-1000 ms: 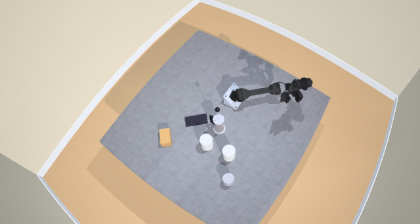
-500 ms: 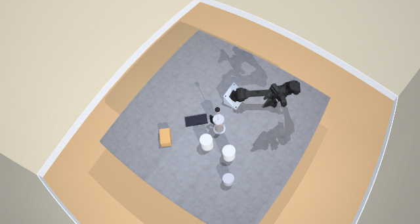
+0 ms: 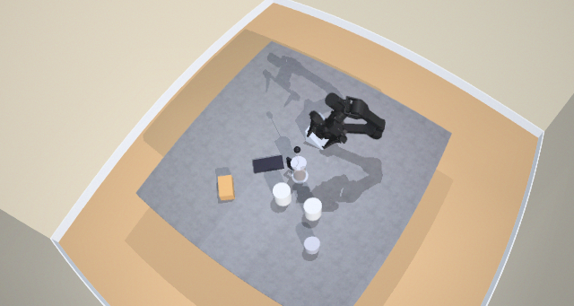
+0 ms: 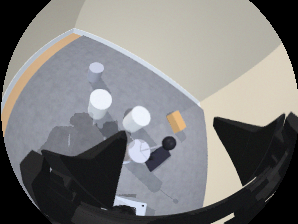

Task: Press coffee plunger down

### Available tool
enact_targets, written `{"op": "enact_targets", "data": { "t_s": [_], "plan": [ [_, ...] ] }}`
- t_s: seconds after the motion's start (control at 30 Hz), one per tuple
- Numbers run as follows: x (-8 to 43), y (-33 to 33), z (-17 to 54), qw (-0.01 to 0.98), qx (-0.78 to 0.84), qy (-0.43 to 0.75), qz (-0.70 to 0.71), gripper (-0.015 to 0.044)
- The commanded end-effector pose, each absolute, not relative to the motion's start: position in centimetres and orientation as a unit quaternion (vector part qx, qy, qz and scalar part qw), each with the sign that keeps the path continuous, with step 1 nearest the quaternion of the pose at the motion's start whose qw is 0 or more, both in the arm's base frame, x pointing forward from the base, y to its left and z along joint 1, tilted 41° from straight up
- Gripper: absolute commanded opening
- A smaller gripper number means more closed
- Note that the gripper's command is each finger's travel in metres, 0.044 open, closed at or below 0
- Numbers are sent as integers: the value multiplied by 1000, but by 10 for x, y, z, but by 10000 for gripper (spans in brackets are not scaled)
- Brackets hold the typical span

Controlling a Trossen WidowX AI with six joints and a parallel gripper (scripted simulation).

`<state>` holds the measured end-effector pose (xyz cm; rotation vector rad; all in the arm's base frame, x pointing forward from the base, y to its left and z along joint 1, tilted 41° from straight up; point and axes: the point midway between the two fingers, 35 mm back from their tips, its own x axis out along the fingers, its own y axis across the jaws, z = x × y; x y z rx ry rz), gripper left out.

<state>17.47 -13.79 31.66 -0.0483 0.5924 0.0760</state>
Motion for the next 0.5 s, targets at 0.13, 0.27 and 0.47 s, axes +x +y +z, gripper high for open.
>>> {"op": "enact_targets", "data": {
  "t_s": [0.13,0.27,0.47],
  "plan": [
    [162,-197,247,937,316,145,35,440],
    [164,-190,235,934,318,156,48,440],
    [168,-163,204,928,301,196,95,440]
  ]
}}
